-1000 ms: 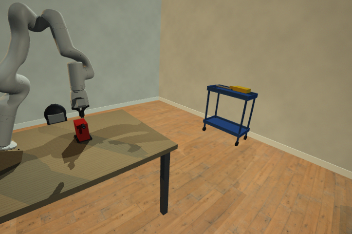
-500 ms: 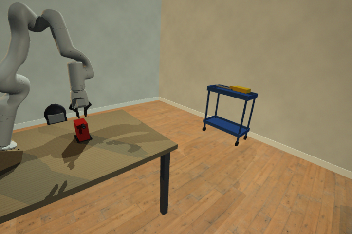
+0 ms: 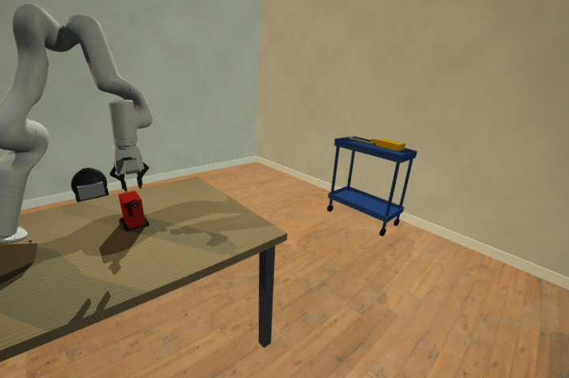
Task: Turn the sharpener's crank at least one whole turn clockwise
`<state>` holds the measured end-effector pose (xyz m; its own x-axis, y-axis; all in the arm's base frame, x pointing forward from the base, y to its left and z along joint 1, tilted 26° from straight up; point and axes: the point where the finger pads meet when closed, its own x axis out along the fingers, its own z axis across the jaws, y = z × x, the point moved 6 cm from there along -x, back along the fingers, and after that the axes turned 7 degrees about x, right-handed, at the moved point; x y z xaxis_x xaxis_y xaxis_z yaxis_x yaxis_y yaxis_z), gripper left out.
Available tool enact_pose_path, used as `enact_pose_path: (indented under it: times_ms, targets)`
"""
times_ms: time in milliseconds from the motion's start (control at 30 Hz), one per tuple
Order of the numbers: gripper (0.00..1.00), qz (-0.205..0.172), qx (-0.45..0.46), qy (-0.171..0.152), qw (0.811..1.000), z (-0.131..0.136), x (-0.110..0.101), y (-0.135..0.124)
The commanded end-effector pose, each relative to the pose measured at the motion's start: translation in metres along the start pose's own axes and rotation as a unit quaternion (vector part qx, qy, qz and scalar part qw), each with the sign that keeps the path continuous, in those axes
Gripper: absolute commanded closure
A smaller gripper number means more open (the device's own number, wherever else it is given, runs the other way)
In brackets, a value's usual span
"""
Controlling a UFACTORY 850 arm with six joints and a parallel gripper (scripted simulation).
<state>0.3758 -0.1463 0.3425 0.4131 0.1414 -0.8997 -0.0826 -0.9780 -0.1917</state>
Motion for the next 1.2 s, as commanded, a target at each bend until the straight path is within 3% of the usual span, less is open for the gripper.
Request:
enact_pose_path:
  times_ms: [0,667,1167]
  targets:
    - [0.46,0.0,0.0,0.001,1.0,-0.001,0.0,0.0]
    - [0.46,0.0,0.0,0.001,1.0,-0.001,0.0,0.0]
    - [0.46,-0.001,0.0,0.0,1.0,0.0,0.012,0.0]
